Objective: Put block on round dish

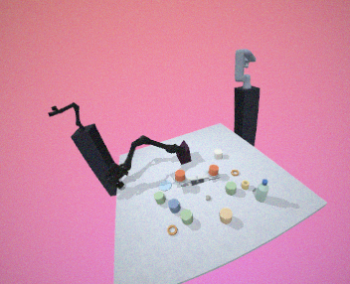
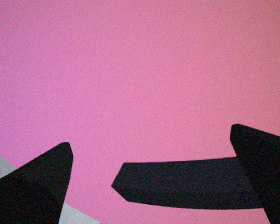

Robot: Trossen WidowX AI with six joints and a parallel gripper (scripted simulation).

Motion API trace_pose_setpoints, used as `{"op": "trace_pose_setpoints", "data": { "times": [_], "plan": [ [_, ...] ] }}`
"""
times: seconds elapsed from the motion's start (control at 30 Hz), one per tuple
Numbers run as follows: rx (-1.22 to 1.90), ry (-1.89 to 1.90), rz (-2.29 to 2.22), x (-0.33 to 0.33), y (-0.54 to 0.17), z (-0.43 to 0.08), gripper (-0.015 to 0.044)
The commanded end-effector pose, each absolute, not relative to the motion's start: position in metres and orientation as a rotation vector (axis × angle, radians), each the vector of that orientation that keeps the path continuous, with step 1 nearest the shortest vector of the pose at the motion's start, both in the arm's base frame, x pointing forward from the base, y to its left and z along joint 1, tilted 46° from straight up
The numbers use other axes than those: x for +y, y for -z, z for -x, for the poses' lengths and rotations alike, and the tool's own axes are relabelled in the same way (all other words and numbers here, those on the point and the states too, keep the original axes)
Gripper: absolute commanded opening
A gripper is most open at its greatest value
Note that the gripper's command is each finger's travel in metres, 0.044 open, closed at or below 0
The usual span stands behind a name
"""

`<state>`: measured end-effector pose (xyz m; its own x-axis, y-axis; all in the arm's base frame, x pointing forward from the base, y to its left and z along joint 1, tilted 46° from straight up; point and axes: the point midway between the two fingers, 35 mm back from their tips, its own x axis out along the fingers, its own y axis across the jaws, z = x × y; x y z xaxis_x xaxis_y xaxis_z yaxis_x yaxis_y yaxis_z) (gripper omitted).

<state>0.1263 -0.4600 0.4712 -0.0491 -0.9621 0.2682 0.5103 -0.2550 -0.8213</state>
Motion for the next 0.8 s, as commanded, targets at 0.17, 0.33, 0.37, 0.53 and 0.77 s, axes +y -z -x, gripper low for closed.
{"op": "trace_pose_setpoints", "data": {
  "times": [0.17, 0.33, 0.37, 0.53, 0.77],
  "plan": [
    [0.563, 1.37, 0.825, -0.425, -0.421, -0.22, 0.044],
    [0.513, 1.252, 0.75, -0.402, -0.402, -0.259, 0.044],
    [0.513, 1.234, 0.733, -0.397, -0.397, -0.266, 0.044],
    [0.517, 1.137, 0.648, -0.371, -0.369, -0.302, 0.044],
    [0.543, 0.959, 0.498, -0.308, -0.318, -0.359, 0.044]
  ]
}}
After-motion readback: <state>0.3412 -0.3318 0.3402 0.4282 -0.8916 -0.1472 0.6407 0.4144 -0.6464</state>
